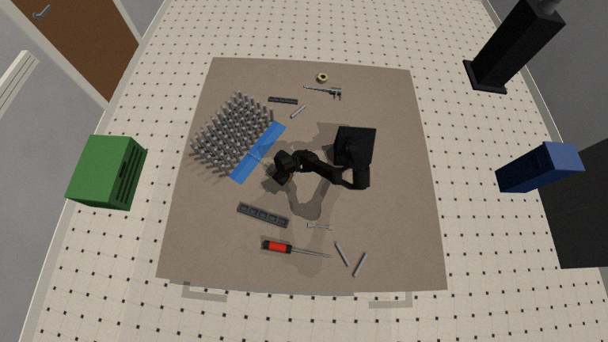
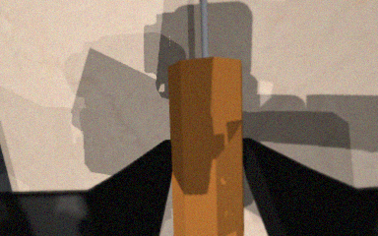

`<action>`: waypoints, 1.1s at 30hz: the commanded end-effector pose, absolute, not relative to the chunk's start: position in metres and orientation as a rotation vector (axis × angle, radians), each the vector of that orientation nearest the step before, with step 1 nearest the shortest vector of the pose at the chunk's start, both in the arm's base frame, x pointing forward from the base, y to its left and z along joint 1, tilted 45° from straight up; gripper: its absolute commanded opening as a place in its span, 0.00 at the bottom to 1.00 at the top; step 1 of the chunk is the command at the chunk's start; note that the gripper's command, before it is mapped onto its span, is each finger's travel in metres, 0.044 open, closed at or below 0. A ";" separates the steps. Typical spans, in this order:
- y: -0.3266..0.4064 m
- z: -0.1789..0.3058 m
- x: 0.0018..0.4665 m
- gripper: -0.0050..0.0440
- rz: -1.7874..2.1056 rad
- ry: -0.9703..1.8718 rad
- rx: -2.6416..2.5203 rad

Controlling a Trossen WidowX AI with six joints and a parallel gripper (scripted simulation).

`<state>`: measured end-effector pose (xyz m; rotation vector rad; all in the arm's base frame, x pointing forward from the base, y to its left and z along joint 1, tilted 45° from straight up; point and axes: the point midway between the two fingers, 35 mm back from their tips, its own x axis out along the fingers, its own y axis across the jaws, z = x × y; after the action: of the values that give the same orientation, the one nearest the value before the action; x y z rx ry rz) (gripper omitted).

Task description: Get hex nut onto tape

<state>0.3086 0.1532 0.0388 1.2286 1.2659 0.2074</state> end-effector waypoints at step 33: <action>0.138 0.071 0.296 0.00 0.180 1.205 1.229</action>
<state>0.2988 0.1376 0.0602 1.2320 1.2357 0.1722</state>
